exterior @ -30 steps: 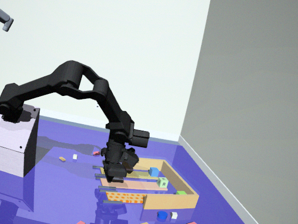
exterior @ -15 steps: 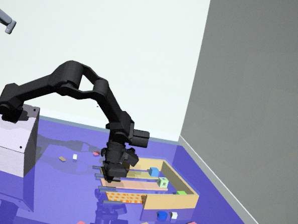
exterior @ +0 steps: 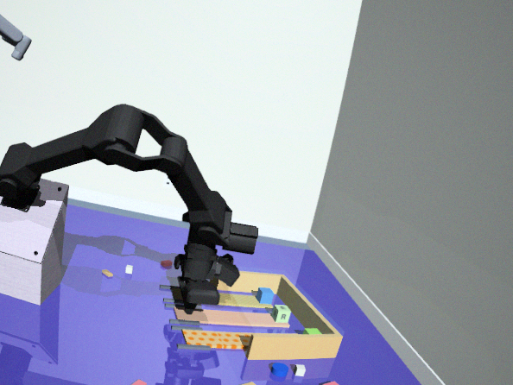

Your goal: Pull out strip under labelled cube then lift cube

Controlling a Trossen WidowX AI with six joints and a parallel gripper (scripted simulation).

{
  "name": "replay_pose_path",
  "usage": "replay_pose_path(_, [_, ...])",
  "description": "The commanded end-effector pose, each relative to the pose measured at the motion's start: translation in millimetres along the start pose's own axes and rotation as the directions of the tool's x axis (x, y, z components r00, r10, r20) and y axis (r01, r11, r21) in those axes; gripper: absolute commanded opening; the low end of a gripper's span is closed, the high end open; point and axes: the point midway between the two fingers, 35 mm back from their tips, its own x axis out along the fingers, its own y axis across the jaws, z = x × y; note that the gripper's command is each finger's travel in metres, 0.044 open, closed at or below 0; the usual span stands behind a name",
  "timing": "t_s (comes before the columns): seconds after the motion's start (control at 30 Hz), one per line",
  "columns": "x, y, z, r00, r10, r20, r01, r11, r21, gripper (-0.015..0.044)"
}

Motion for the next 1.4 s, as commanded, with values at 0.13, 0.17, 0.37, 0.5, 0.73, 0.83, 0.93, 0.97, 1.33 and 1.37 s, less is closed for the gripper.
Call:
replay_pose_path(0.13, [4,-1,0,1.000,-0.006,-0.007,0.006,1.000,0.000,0.0000])
replay_pose_path(0.17, [4,-1,1,1.000,-0.006,-0.007,0.006,1.000,0.000,0.0000])
replay_pose_path(0.37, [5,-1,-3,1.000,-0.006,-0.007,0.006,1.000,0.000,0.0000])
replay_pose_path(0.5, [5,-1,-9,1.000,-0.006,-0.007,0.006,1.000,-0.001,0.0000])
replay_pose_path(0.73, [5,-1,-19,1.000,-0.006,-0.007,0.006,1.000,-0.001,0.0000])
replay_pose_path(0.83, [5,0,-24,1.000,-0.006,-0.008,0.006,1.000,-0.001,0.0000])
replay_pose_path(0.93, [5,0,-28,1.000,-0.006,-0.008,0.006,1.000,-0.002,0.0000])
replay_pose_path(0.97, [5,0,-30,1.000,-0.006,-0.008,0.006,1.000,-0.002,0.0000])
replay_pose_path(1.33, [5,-1,-47,1.000,-0.006,-0.008,0.006,1.000,-0.002,0.0000])
replay_pose_path(1.37, [5,-1,-49,1.000,-0.006,-0.009,0.006,1.000,-0.002,0.0000])
